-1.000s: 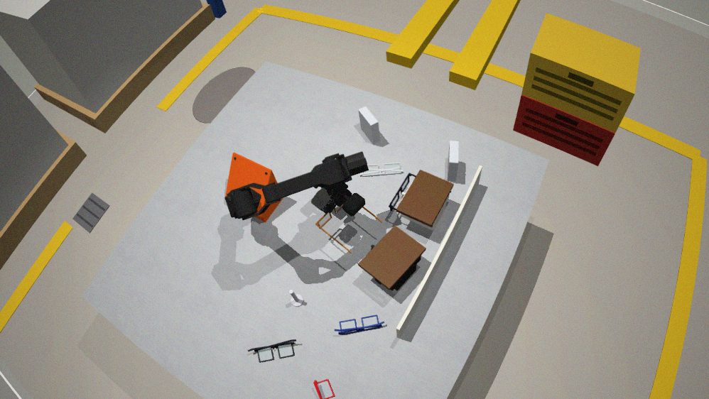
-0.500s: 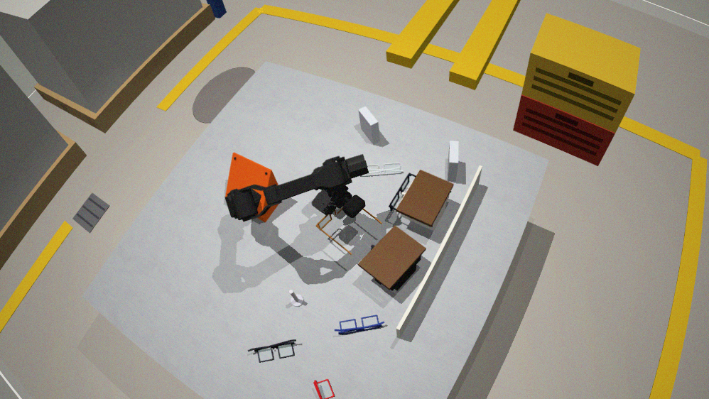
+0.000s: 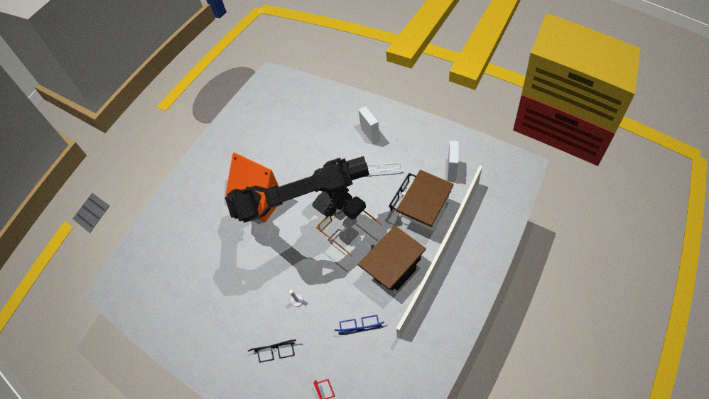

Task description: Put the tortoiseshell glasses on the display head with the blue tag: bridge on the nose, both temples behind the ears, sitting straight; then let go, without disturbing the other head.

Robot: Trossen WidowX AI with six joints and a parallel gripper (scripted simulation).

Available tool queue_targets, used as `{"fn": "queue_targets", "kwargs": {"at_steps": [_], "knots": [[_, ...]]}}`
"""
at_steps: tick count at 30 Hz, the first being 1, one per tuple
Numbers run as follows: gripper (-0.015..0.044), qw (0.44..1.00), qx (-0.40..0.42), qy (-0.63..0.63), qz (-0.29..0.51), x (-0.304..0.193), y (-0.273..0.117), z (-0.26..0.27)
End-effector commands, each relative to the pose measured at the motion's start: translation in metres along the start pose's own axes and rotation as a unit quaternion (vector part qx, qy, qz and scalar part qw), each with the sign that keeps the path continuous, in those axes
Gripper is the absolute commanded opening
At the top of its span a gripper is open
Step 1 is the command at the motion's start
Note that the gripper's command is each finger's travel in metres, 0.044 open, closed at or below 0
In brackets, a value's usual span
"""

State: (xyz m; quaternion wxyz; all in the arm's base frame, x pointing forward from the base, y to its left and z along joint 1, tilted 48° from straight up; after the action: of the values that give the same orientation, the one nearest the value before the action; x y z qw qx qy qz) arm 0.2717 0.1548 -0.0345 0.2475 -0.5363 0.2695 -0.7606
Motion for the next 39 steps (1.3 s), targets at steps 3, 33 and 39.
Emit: {"fn": "queue_targets", "kwargs": {"at_steps": [3, 33, 39], "knots": [[0.0, 1.0, 0.002, -0.001, 0.0, -0.002, 0.0, 0.01], [0.0, 1.0, 0.003, -0.001, 0.0, -0.008, 0.0, 0.054], [0.0, 1.0, 0.003, 0.0, 0.0, -0.01, -0.001, 0.062]]}}
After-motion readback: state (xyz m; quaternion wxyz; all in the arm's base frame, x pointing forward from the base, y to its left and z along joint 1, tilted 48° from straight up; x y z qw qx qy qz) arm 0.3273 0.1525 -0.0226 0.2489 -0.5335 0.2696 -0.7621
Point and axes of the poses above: the point midway between the two fingers, 35 mm back from their tips, its own y axis out along the fingers, its own z axis across the jaws, x = y × z, the point moved 4 cm from there along -y, back along the fingers, and after that the axes turned 9 degrees about y, right-handed, at the moved point
